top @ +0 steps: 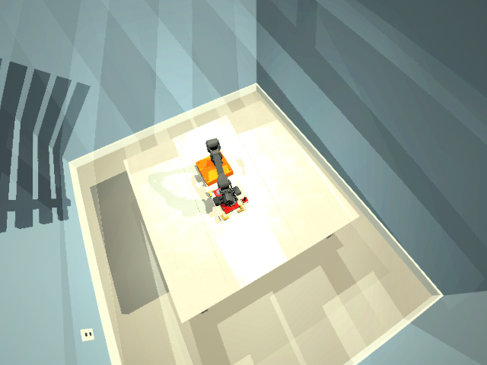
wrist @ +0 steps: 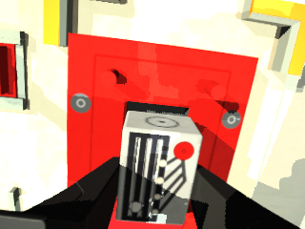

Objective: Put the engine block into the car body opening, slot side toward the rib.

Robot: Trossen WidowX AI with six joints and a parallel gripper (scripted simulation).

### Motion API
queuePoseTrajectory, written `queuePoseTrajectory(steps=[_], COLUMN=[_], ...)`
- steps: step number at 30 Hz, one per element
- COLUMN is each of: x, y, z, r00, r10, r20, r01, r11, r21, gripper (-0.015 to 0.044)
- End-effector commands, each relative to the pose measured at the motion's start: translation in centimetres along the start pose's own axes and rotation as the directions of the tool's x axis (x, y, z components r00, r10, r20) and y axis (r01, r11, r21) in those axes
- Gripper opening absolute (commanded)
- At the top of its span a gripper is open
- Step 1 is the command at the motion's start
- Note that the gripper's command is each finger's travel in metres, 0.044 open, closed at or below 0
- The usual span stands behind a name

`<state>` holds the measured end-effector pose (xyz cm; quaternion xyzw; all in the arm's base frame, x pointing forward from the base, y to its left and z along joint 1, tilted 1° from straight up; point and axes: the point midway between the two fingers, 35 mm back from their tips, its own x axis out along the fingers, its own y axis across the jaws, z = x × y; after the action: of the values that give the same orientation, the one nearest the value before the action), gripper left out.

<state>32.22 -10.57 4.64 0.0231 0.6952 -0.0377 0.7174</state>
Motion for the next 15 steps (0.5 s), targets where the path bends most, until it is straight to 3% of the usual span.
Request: queuePoseTrajectory(steps=[1, 15], x=[0.1, 0.43], y=[0.03, 0.03], z=[0.05, 0.05], r00=[1.0, 1.0], r10=[0.002, 0.002], r20=[0.002, 0.002], r01=[-0.002, -0.002], r11=[1.0, 1.0], r21=[-0.004, 0.001], gripper=[0.0158, 0.0158])
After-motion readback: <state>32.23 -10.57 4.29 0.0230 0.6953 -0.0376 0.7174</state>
